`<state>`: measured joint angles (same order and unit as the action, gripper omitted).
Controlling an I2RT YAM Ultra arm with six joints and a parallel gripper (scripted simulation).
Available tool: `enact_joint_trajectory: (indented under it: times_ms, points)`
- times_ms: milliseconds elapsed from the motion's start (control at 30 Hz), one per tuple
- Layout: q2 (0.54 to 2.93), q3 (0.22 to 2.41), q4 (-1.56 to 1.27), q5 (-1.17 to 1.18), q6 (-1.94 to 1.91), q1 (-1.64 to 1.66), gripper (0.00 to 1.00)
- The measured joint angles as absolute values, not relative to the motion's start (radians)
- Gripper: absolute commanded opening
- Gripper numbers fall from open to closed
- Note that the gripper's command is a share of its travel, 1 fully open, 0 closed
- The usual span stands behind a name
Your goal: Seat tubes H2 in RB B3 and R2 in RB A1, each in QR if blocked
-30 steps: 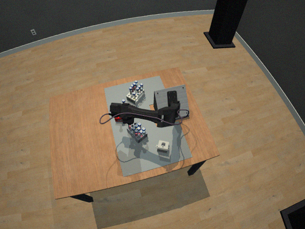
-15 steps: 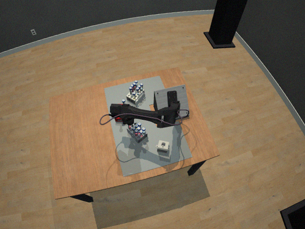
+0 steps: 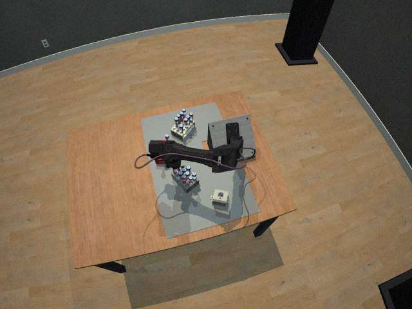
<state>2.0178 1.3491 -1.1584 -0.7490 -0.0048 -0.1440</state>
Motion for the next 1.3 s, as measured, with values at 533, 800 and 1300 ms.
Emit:
enact_joint_trajectory:
  times_ms: [533,800,1300]
  points:
    - [2.017,1.346,-1.155,-0.749,-0.002,-0.141,0.24]
    - [2.017,1.346,-1.155,-0.749,-0.002,-0.141,0.24]
    - [2.018,1.345,-1.155,-0.749,-0.002,-0.141,0.3]
